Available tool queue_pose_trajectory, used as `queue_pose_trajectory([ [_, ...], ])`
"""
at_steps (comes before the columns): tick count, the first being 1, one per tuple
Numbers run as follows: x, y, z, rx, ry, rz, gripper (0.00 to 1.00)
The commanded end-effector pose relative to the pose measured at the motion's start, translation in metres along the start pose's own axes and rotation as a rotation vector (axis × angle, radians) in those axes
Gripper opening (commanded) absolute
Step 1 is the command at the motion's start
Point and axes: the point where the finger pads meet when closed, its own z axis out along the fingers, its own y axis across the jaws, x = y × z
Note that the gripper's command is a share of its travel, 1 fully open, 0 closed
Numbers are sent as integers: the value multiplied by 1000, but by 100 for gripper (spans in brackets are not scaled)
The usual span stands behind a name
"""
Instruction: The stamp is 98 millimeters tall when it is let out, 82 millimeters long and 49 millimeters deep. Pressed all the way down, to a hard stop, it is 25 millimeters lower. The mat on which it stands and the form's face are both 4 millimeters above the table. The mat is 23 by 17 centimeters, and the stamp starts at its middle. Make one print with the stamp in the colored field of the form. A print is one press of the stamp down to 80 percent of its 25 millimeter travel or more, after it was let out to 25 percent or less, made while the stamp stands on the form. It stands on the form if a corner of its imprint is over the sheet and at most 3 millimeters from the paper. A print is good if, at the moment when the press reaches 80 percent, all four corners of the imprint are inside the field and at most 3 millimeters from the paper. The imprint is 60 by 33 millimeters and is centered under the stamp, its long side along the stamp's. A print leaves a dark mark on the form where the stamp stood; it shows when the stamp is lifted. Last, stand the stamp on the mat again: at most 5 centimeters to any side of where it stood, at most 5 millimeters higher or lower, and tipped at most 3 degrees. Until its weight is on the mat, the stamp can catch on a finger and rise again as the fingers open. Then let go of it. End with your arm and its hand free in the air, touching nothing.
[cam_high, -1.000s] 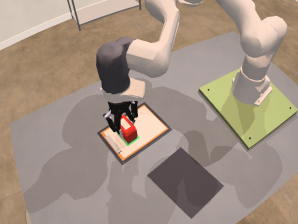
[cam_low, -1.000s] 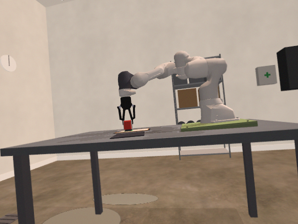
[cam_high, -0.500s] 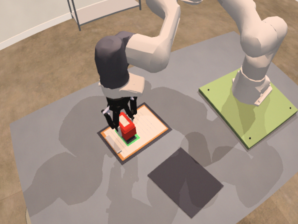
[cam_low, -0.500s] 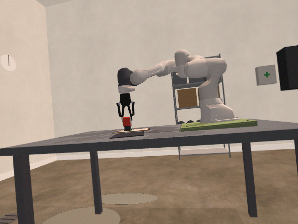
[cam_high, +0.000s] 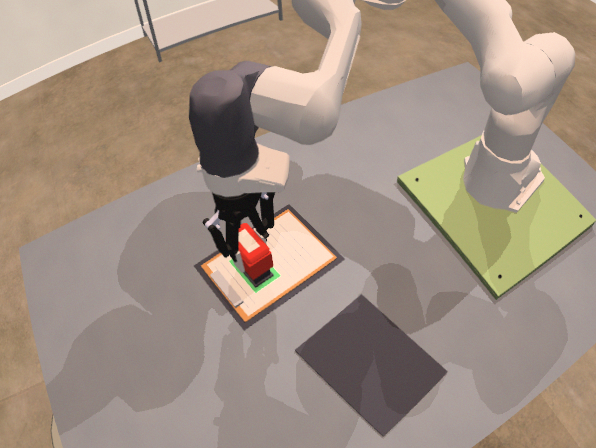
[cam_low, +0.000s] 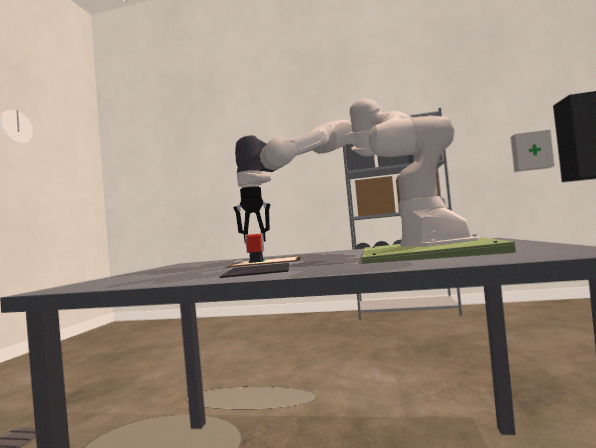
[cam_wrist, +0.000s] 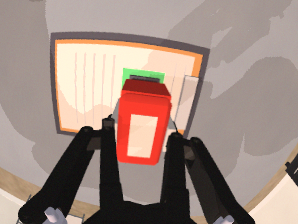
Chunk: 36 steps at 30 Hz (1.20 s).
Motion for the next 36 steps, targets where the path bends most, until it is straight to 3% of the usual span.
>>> queue_pose_trajectory([
  [1, 1, 0, -1, 1, 2, -5, 19],
  [4, 1, -1, -8, 1, 2, -5, 19],
  [9, 1, -2, -39, 1, 2, -5, 19],
  [20, 4, -2, -41, 1, 2, -5, 19],
  [21, 20, 0, -42, 0, 2, -4, 19],
  [23, 77, 2, -43, -4, 3, -3, 19],
  [28, 161, -26, -38, 0, 2, 5, 19],
  [30, 161, -26, -38, 0, 2, 5, 19],
  [31, 212, -37, -38, 1, 2, 5, 19],
  [36, 294, -51, -41, 1, 2, 5, 19],
])
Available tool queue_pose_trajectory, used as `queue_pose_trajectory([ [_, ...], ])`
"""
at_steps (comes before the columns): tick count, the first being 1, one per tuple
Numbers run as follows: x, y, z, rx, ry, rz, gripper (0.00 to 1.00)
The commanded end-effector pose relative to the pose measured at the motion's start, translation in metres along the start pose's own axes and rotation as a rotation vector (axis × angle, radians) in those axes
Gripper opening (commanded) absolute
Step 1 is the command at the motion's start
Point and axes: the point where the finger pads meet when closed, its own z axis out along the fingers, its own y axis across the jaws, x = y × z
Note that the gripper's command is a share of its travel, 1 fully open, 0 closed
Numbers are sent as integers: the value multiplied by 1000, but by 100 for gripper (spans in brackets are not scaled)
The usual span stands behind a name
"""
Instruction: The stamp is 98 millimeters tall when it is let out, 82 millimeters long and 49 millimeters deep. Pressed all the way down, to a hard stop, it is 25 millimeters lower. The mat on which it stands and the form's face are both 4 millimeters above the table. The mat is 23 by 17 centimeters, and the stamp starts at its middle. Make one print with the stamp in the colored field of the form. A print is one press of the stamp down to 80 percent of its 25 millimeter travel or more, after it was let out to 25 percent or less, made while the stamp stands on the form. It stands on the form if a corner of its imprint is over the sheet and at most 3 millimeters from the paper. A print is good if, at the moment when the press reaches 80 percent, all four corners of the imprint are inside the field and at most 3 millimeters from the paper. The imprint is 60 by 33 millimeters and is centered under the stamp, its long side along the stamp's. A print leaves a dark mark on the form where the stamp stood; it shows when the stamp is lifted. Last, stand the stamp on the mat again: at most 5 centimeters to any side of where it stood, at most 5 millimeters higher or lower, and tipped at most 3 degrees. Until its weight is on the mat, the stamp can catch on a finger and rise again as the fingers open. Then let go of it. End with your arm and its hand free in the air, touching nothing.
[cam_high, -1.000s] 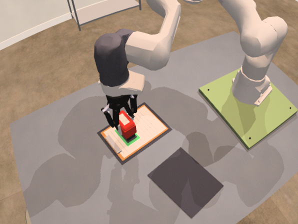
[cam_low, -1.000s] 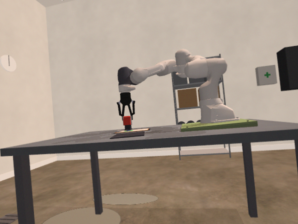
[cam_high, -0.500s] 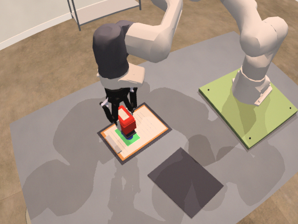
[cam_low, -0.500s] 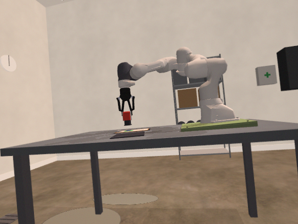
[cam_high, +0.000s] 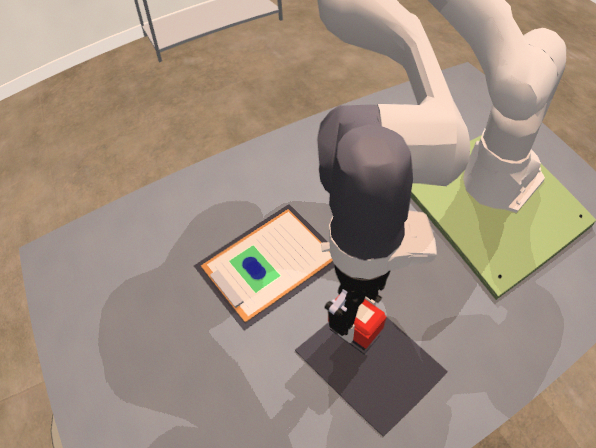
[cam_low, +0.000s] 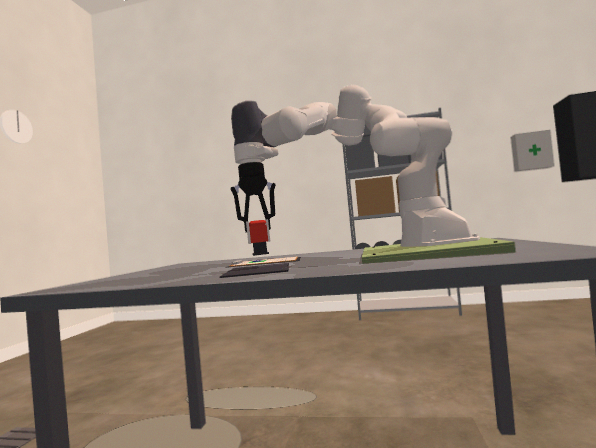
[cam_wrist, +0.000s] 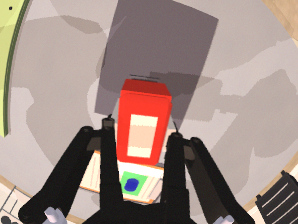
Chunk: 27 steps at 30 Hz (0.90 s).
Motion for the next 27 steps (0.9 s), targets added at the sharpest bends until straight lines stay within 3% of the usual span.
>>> queue_pose_trajectory([
  [1, 55, 9, -5, -22, -5, 193, 19],
  [4, 61, 11, -5, -22, -5, 193, 19],
  [9, 90, 19, -7, -22, -5, 193, 19],
  [13, 92, 20, -7, -22, -5, 193, 19],
  [21, 90, 19, -7, -22, -5, 193, 19],
  [27, 62, 14, -4, -22, -5, 193, 19],
])
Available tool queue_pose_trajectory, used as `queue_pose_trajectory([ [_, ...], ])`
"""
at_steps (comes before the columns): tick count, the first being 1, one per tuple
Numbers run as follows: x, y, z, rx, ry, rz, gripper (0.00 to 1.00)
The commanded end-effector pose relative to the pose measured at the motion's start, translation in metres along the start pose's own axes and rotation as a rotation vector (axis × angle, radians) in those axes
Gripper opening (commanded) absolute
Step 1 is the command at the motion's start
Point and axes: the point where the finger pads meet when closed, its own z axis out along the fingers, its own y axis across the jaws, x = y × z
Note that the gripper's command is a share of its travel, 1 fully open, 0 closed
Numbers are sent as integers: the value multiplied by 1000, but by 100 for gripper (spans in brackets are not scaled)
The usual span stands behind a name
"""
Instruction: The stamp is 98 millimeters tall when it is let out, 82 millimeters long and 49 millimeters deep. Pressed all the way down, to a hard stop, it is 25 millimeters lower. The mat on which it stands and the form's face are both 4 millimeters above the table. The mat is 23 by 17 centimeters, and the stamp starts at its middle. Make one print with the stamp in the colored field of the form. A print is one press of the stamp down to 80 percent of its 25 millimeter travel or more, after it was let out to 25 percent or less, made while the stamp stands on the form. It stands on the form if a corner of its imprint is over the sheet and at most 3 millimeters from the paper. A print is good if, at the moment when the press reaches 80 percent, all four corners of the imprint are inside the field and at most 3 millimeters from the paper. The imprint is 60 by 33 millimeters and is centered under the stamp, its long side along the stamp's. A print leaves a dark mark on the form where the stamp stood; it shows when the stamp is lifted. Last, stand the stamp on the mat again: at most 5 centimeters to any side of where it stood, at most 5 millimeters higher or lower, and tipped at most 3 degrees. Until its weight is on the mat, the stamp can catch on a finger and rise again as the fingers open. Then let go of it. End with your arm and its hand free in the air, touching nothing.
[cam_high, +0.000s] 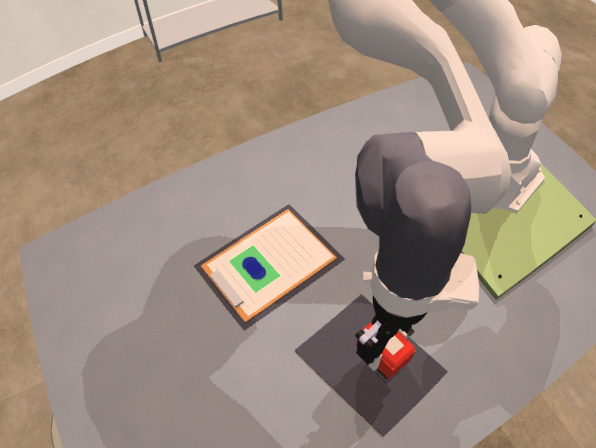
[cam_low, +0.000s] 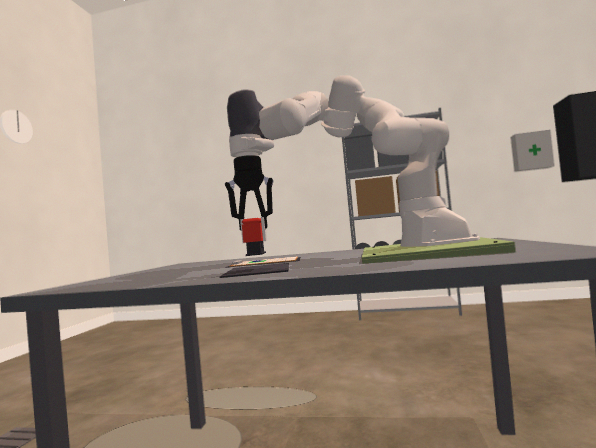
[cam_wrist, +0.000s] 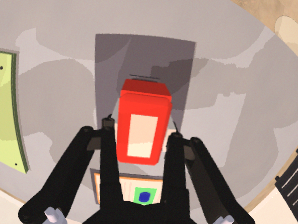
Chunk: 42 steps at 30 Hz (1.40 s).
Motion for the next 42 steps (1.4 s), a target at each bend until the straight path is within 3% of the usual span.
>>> queue_pose_trajectory([
  [1, -7, 2, 0, -6, 5, 8, 19],
  [18, -14, 2, 3, -6, 5, 8, 19],
  [33, -13, 1, 34, -6, 5, 8, 19],
  [42, -13, 1, 39, -6, 5, 8, 19],
])
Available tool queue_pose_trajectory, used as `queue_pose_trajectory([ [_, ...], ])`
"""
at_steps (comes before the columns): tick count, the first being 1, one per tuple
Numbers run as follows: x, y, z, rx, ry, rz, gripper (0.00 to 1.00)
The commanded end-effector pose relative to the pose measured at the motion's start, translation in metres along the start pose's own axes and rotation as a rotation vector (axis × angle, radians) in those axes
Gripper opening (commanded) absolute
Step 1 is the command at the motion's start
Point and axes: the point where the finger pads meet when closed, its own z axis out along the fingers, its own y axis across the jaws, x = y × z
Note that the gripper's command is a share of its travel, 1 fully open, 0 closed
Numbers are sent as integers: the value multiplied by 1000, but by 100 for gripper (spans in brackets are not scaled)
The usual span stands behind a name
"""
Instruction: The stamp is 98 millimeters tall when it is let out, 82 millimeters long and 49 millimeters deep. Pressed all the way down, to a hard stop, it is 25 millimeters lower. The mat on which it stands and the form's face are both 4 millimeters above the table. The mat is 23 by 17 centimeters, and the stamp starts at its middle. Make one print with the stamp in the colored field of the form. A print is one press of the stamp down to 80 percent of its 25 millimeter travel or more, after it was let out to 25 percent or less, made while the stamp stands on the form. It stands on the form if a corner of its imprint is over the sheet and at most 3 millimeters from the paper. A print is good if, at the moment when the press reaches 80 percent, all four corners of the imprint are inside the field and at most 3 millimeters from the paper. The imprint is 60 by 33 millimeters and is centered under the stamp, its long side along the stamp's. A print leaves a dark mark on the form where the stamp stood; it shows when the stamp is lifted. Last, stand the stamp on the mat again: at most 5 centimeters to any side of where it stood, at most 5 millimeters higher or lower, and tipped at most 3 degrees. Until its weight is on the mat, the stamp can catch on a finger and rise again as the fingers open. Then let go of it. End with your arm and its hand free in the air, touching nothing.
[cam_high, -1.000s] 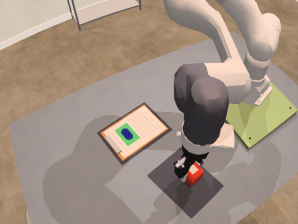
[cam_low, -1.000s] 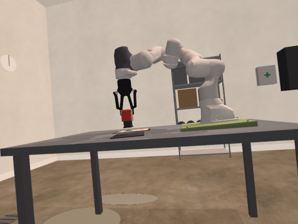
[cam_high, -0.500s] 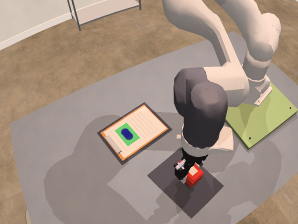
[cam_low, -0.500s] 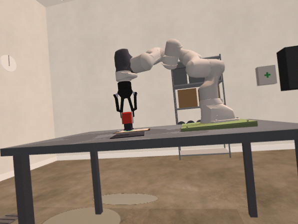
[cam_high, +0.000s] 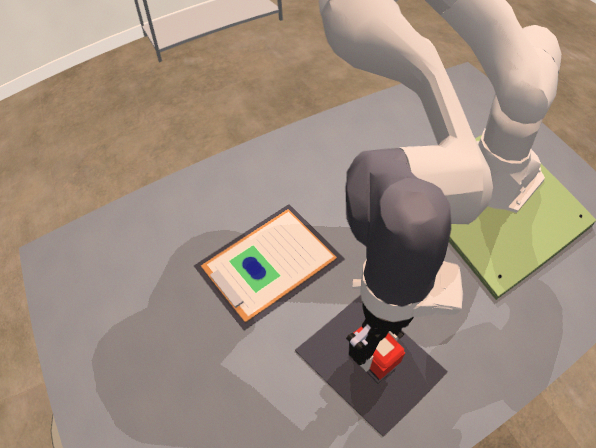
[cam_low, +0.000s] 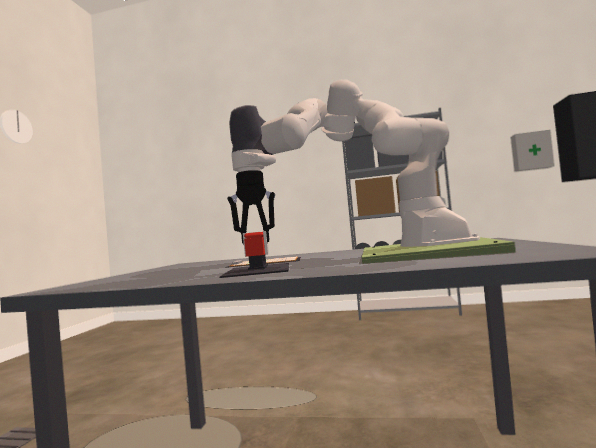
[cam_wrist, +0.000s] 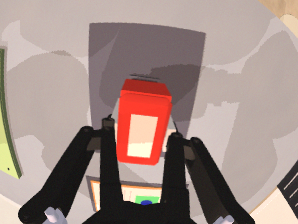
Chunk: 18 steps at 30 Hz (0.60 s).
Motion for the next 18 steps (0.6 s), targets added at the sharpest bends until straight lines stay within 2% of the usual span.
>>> queue_pose_trajectory([
  [1, 2, 2, 1, -7, 4, 6, 19],
  [18, 1, 1, 3, -7, 4, 6, 19],
])
